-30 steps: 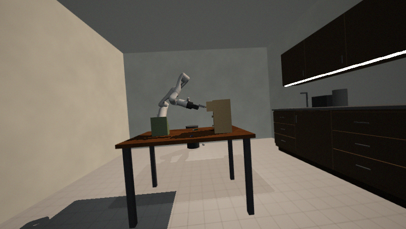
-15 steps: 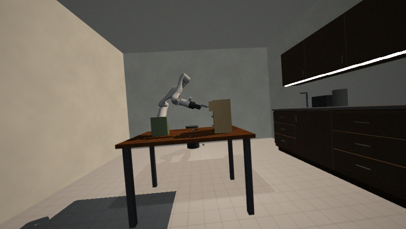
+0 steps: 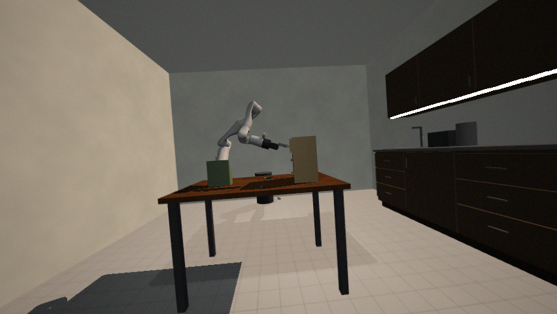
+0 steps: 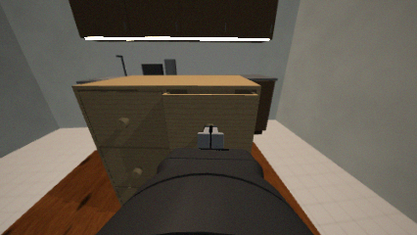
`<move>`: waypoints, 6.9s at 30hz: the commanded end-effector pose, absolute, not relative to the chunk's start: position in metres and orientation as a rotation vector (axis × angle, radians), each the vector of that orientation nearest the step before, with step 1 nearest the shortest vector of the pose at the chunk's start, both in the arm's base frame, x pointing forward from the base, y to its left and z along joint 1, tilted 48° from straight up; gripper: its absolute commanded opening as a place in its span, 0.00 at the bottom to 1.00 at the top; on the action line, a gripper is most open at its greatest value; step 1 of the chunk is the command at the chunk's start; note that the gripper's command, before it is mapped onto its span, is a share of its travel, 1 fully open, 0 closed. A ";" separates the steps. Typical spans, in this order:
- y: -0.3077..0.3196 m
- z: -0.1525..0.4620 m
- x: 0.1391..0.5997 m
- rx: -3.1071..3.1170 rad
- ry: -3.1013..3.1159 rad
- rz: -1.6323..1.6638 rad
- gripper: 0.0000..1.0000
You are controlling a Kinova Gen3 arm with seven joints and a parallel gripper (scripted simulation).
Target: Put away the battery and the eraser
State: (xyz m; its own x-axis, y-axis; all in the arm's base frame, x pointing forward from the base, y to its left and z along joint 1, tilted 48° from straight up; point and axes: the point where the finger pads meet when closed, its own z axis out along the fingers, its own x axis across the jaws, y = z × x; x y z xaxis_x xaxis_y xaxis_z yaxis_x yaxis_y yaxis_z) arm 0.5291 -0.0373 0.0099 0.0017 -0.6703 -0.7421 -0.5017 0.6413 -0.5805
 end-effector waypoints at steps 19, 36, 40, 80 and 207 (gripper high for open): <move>-0.035 0.010 0.546 -0.981 1.640 -0.176 0.00; -0.034 0.010 0.547 -0.981 1.640 -0.176 0.00; -0.034 0.010 0.547 -0.981 1.640 -0.176 0.00; -0.034 0.010 0.547 -0.981 1.640 -0.176 0.00; -0.142 0.106 0.400 -1.825 1.711 0.896 0.00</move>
